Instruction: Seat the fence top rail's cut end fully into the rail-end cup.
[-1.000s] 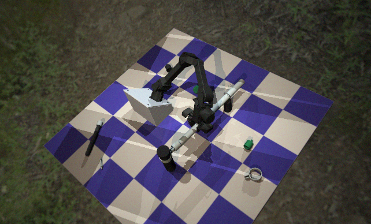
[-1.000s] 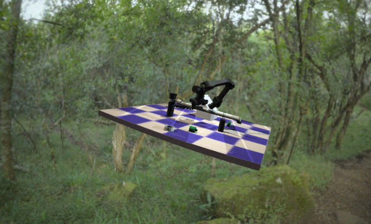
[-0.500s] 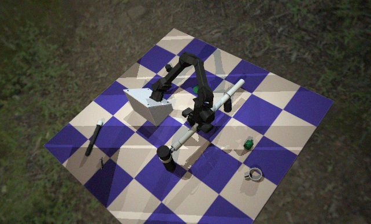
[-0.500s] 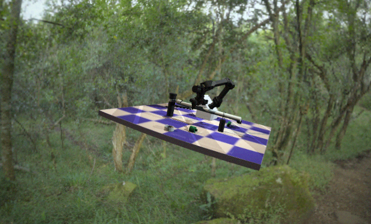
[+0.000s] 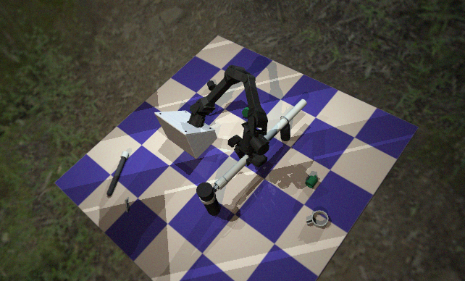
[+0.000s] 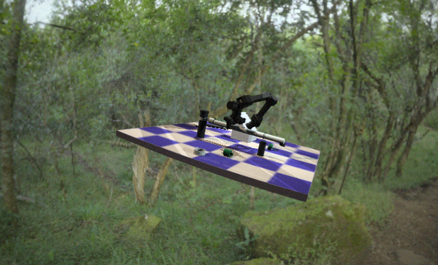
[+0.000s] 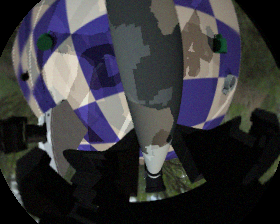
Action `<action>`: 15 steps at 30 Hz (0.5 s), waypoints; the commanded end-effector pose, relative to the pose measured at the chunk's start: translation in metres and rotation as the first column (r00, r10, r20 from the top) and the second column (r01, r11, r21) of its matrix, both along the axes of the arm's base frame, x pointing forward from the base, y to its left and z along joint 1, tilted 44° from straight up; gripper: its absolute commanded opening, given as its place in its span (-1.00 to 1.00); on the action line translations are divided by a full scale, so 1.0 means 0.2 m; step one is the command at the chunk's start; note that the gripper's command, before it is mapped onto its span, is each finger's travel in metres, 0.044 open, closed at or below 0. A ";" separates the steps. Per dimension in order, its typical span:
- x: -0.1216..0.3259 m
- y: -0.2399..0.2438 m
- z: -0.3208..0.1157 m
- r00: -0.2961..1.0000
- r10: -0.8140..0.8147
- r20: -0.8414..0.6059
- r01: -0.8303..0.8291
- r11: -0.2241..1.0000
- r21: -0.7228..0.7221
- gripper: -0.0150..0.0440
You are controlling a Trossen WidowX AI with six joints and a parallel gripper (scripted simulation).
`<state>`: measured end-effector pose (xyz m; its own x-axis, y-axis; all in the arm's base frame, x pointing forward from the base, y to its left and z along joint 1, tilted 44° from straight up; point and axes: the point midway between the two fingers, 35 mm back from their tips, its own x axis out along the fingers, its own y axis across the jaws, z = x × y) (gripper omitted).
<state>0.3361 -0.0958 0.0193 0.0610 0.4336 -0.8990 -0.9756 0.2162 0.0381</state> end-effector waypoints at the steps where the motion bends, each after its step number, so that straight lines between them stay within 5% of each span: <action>1: -0.01 -0.04 0.00 1.000 -0.004 -0.001 0.003 1.000 -0.014 -0.49; 15: -0.02 -0.05 -0.01 1.000 -0.004 -0.001 0.004 1.000 -0.014 -0.49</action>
